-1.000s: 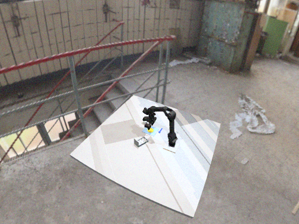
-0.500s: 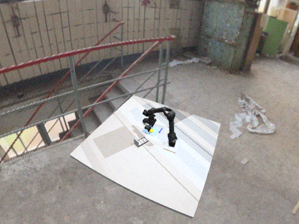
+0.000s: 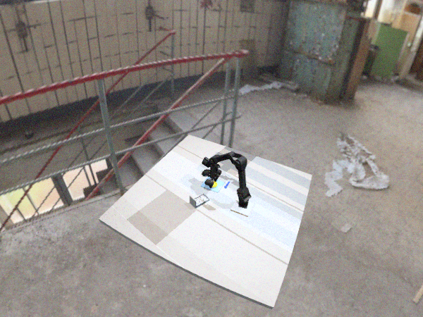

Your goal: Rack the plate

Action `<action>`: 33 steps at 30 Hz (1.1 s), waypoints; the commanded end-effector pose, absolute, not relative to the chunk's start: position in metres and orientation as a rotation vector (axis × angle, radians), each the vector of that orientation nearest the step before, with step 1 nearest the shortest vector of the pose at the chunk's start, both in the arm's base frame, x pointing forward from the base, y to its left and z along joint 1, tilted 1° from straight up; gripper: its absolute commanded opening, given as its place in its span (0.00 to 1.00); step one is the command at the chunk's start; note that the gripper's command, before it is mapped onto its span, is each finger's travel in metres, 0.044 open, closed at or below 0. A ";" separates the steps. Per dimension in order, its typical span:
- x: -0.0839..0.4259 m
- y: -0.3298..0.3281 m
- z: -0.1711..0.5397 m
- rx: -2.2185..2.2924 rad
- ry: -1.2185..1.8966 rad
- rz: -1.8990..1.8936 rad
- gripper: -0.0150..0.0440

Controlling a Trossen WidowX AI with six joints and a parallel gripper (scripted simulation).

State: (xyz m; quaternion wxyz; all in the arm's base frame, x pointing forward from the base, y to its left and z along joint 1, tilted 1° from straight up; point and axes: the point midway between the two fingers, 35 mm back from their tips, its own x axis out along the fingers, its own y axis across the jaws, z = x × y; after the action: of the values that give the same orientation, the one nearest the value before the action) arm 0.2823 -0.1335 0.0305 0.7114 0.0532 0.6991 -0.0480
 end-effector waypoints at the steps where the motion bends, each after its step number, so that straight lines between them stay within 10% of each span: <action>1: 0.281 -0.134 0.028 0.114 1.554 -0.104 0.91; 16: 0.281 -0.134 0.028 0.114 1.554 -0.104 0.78; 28: 0.290 -0.139 0.067 0.114 1.553 -0.104 0.25; 33: 0.294 -0.140 0.087 0.113 1.553 -0.104 0.25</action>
State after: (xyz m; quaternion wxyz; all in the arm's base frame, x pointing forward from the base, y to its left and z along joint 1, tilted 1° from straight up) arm 0.2923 -0.1395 0.0751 0.7110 0.0525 0.6996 -0.0488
